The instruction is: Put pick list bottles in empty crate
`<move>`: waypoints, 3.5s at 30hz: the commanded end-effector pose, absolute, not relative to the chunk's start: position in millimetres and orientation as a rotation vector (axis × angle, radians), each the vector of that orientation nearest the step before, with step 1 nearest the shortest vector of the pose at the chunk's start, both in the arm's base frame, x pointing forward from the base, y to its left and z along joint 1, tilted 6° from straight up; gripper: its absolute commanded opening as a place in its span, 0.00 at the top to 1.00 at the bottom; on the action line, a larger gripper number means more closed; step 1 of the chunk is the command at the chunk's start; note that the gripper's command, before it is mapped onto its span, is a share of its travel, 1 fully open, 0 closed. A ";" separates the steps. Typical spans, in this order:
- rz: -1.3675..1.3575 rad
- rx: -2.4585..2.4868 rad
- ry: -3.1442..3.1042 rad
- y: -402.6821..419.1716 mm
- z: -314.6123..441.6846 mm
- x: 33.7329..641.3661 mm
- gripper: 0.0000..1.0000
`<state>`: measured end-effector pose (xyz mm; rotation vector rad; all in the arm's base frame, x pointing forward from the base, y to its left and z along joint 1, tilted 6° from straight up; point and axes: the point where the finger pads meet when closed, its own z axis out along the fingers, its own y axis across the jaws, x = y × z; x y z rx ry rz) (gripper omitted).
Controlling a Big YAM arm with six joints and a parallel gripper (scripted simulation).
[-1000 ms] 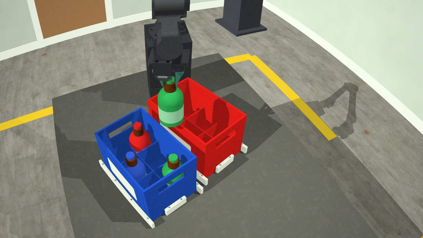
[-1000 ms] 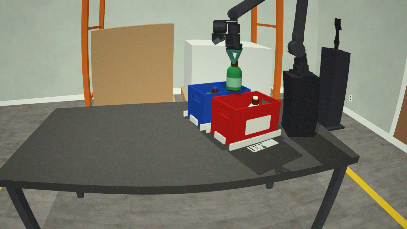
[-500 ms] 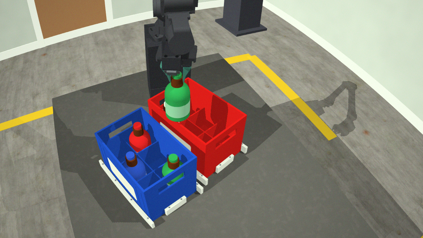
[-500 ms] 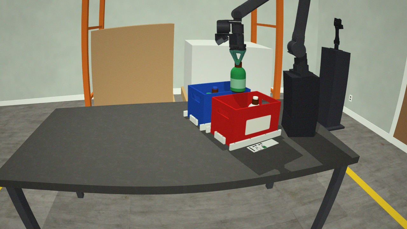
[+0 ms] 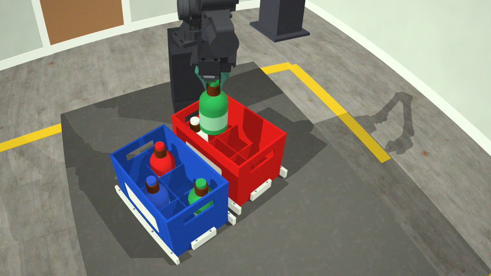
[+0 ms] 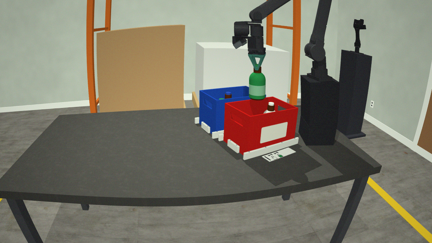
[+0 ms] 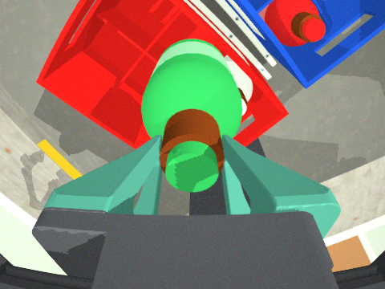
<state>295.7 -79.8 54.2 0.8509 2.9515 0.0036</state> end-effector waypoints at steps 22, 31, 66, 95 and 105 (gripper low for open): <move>0.003 0.843 2.883 -69.9 69.1 304.3 1.00; 0.003 0.839 2.881 -69.3 68.3 304.6 1.00; 0.006 0.810 2.843 -76.0 81.0 325.0 1.00; 0.001 0.843 2.873 -81.1 66.8 305.9 1.00; 0.002 0.845 2.873 -81.6 66.1 304.9 1.00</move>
